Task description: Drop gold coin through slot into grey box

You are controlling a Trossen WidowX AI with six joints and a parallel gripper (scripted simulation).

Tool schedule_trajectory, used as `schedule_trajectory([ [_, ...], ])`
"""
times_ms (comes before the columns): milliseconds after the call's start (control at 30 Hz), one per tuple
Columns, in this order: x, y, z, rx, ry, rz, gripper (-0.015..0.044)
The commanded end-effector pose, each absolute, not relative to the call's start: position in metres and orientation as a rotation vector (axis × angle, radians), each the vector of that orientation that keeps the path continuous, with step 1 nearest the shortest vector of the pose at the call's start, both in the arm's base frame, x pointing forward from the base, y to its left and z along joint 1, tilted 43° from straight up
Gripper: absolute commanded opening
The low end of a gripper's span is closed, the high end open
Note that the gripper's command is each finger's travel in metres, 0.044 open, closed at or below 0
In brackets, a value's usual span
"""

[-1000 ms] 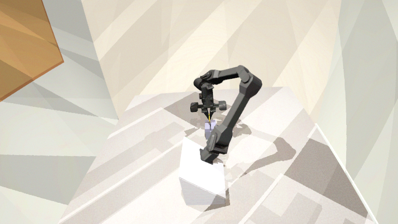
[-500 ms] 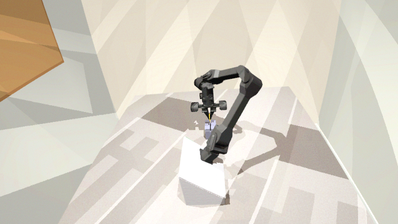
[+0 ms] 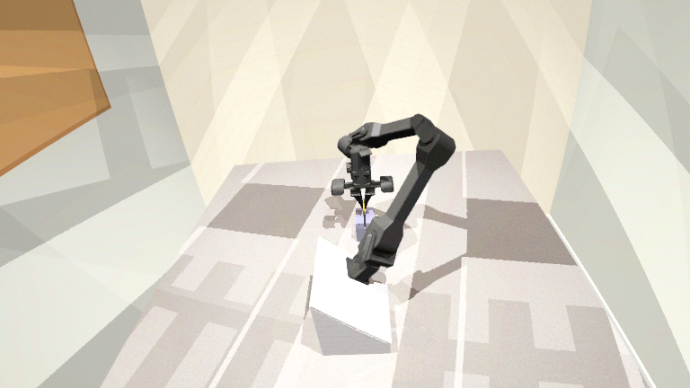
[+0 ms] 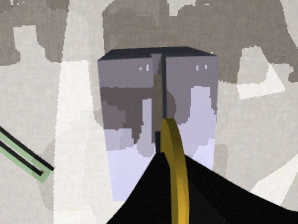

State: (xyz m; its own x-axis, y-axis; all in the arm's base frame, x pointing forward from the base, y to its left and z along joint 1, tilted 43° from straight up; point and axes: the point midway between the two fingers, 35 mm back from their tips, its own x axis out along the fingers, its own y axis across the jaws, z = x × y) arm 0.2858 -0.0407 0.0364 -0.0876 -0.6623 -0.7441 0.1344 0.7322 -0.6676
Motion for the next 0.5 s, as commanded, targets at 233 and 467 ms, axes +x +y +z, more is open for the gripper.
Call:
schedule_trajectory([
  [233,0.2841,-0.0453,0.0323,-0.455,1.527,-0.703,0.0],
  [467,0.2839,-0.0462,0.0296,-0.458,1.529,-0.7,0.0],
])
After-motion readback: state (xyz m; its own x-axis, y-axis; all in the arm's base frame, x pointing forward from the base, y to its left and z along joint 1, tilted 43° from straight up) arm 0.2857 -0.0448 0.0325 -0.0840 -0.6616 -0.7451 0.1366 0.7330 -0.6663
